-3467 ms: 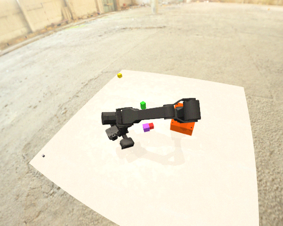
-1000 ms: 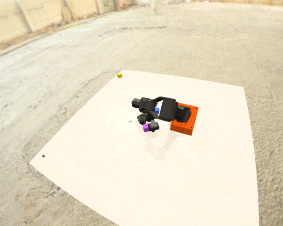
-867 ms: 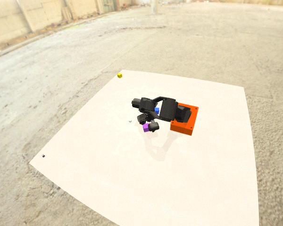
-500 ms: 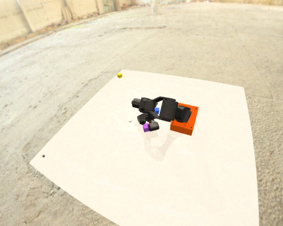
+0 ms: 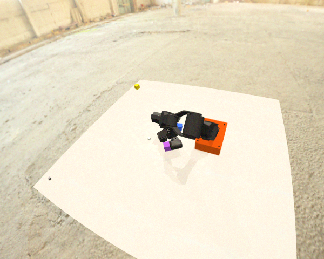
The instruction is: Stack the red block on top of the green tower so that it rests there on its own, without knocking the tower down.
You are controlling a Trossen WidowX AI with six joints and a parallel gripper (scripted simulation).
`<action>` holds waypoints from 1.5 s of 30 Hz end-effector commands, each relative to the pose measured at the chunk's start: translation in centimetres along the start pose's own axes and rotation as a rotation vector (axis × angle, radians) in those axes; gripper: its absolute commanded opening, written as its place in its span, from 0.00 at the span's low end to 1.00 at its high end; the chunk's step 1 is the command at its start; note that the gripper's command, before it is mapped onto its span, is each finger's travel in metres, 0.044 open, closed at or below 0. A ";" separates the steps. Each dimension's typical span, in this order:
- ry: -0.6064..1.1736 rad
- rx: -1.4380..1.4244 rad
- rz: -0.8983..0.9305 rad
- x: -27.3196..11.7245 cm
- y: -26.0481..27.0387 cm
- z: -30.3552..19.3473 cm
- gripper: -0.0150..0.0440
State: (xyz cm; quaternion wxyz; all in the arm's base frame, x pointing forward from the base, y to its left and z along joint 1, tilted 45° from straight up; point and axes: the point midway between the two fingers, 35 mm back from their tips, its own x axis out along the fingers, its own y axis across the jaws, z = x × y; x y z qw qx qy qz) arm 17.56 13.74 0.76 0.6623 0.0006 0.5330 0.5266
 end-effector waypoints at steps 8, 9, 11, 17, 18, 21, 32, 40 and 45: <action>-0.007 -0.005 -0.004 -4.0 -0.1 0.2 0.25; -0.006 -0.005 -0.004 -4.4 -0.1 0.2 0.25; -0.006 -0.005 -0.004 -5.2 -0.2 0.1 0.25; -0.006 -0.005 -0.004 -7.7 -0.2 0.1 0.25; -0.005 -0.005 -0.004 -8.1 -0.2 0.1 0.25; -0.005 -0.005 -0.005 -9.3 -0.2 0.1 0.25; -0.006 -0.004 -0.004 -11.6 -0.2 0.2 0.25; -0.005 -0.005 -0.005 -12.2 -2.3 1.0 0.25; -0.005 -0.006 -0.007 -12.6 -4.3 1.6 0.25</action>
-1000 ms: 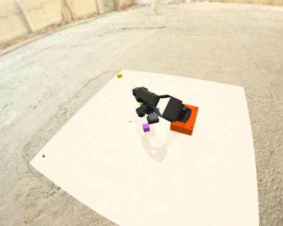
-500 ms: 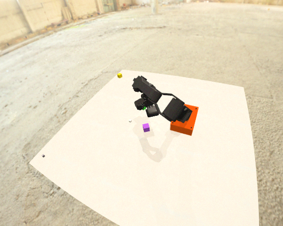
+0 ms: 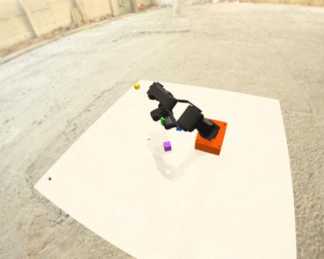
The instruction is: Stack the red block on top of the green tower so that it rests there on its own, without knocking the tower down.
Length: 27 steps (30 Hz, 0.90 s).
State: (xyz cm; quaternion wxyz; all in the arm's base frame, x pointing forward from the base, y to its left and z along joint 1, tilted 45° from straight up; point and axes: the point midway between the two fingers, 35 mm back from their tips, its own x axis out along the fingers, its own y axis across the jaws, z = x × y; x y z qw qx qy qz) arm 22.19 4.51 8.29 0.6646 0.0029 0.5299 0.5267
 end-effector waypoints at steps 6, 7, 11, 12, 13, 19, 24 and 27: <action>0.004 -0.006 -0.009 -0.6 -3.7 0.8 0.25; 0.004 -0.007 -0.009 -0.6 -4.1 0.9 0.25; 0.004 -0.007 -0.010 -0.7 -5.9 1.1 0.25; 0.004 -0.007 -0.010 -0.7 -6.3 1.1 0.25; 0.004 -0.007 -0.010 -0.7 -6.8 1.2 0.25; 0.004 -0.008 -0.011 -0.7 -9.4 1.2 0.25; 0.004 -0.009 -0.012 -0.5 -11.6 1.1 0.25; 0.004 -0.009 -0.013 -0.4 -12.9 0.9 0.25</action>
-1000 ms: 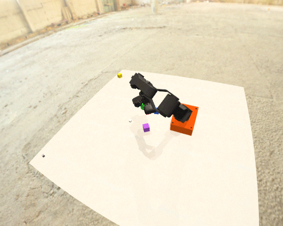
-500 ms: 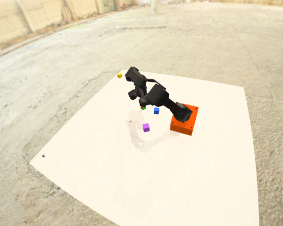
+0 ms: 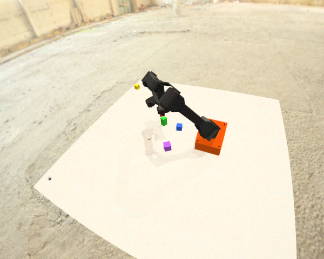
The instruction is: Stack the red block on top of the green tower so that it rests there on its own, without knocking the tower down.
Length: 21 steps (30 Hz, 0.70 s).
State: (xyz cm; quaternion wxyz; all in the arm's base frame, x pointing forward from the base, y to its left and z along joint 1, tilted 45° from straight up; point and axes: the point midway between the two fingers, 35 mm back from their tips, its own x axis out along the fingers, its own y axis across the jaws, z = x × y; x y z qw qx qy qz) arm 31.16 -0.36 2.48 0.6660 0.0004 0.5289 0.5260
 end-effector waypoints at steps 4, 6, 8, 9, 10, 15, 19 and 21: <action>0.004 -0.007 -0.008 0.3 -3.0 -0.5 0.25; 0.004 -0.007 -0.008 0.5 -3.9 -0.7 0.25; 0.003 -0.007 -0.008 0.7 -4.7 -1.0 0.25; 0.003 -0.007 -0.008 0.8 -5.1 -1.1 0.25; 0.003 -0.007 -0.008 0.8 -5.3 -1.1 0.25; 0.003 -0.008 -0.008 2.1 -5.4 -1.2 0.25; 0.002 -0.008 -0.008 3.8 -5.4 -1.2 0.25; 0.002 -0.008 -0.008 3.9 -5.4 -1.2 0.25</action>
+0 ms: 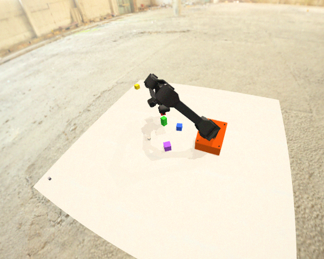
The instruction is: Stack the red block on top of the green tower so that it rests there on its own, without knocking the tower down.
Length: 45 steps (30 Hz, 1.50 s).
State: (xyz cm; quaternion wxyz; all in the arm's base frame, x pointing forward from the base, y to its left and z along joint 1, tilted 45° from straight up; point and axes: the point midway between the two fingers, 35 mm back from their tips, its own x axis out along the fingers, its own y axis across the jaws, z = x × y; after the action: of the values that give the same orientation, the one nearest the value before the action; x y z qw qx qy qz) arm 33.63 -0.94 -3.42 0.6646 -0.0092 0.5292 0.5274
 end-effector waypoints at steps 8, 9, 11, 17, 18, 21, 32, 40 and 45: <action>-0.010 0.006 0.000 3.3 -0.1 0.0 0.25; -0.010 0.006 0.000 3.4 -0.1 0.0 0.25; -0.010 0.006 0.000 3.4 -0.1 0.0 0.25; -0.010 0.006 0.000 3.4 -0.1 0.0 0.25; -0.010 0.006 0.000 3.4 -0.1 0.0 0.25; -0.010 0.006 0.000 3.4 -0.1 0.0 0.25; -0.010 0.006 0.000 3.4 -0.1 0.0 0.25; -0.003 0.003 -0.001 3.4 -0.1 -0.1 0.48; -0.003 0.003 -0.001 3.4 -0.1 -0.1 0.70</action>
State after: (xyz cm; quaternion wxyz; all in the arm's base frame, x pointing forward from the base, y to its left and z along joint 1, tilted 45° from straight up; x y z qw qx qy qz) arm 33.22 1.36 -5.91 0.6658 -0.0075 0.5288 0.5263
